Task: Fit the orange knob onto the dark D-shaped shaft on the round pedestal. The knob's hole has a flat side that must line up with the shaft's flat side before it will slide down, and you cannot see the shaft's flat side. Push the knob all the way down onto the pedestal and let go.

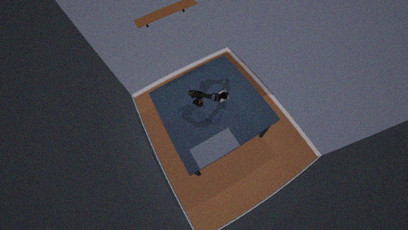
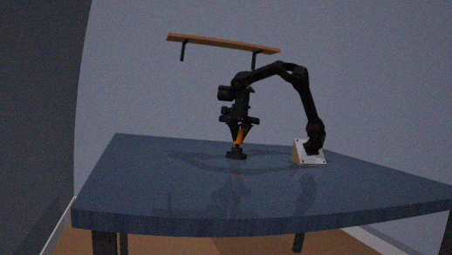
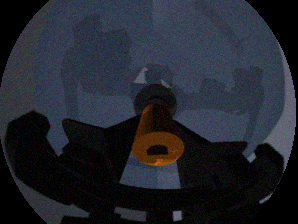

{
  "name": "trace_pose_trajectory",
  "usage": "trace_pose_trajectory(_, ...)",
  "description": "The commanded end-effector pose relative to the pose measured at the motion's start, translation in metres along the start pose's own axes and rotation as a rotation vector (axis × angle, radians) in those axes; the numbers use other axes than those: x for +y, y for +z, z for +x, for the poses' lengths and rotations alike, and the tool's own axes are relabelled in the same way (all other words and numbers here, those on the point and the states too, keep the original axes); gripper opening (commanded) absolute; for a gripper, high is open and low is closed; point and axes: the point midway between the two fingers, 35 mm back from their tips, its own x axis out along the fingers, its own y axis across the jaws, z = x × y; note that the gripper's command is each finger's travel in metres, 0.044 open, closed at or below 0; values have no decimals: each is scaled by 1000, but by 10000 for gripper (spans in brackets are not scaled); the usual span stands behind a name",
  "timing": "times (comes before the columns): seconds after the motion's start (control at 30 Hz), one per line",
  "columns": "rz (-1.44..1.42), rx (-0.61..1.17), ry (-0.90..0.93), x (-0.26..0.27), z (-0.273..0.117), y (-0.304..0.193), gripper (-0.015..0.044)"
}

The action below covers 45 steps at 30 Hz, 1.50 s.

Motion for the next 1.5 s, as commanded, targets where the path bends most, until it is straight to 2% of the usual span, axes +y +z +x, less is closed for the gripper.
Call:
trace_pose_trajectory(0.0,7,-1,1,0,1,1,0)
trace_pose_trajectory(0.8,7,-1,1,1,-3,0,0)
trace_pose_trajectory(1.07,216,-1,1,0,-1,0,0)
trace_pose_trajectory(1.47,216,-1,1,0,2,1,0)
